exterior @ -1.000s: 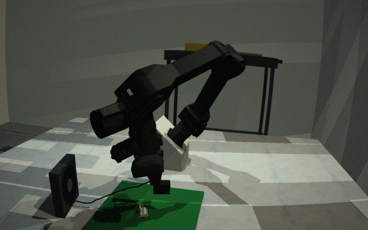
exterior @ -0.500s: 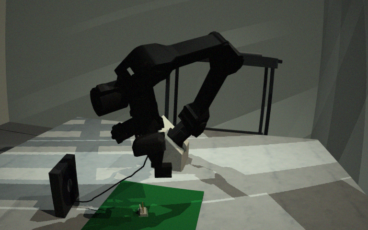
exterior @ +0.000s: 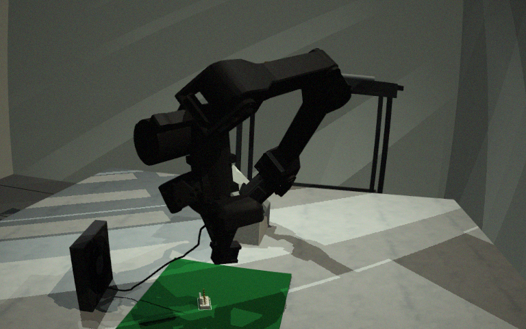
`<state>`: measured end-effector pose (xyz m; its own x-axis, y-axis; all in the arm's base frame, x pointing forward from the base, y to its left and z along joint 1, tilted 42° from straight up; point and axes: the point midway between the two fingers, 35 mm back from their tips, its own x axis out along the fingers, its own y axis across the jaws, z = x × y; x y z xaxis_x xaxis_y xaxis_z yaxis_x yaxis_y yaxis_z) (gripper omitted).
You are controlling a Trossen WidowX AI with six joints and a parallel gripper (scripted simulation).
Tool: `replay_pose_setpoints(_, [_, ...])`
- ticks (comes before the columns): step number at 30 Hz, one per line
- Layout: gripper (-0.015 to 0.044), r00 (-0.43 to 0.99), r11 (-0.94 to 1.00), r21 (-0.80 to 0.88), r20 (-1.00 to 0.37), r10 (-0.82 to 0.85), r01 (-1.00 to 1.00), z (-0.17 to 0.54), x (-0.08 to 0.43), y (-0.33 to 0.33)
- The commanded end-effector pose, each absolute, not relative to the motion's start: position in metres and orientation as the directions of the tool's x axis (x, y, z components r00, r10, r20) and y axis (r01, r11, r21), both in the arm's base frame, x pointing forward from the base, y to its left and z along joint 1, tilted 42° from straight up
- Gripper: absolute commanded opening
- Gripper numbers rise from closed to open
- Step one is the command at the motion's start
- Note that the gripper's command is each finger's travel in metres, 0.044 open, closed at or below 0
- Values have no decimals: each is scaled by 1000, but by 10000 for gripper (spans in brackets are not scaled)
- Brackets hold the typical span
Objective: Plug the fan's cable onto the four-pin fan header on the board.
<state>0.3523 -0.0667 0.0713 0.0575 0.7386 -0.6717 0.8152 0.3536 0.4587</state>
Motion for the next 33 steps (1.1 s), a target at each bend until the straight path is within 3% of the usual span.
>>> replay_pose_setpoints(1, [0,63,429,507,-697,714,748,72,363,-67])
replay_pose_setpoints(11, [0,94,589,588,-747,658,555,79,389,-65])
replay_pose_setpoints(33, [0,123,685,500,-845,521,530,54,392,-58])
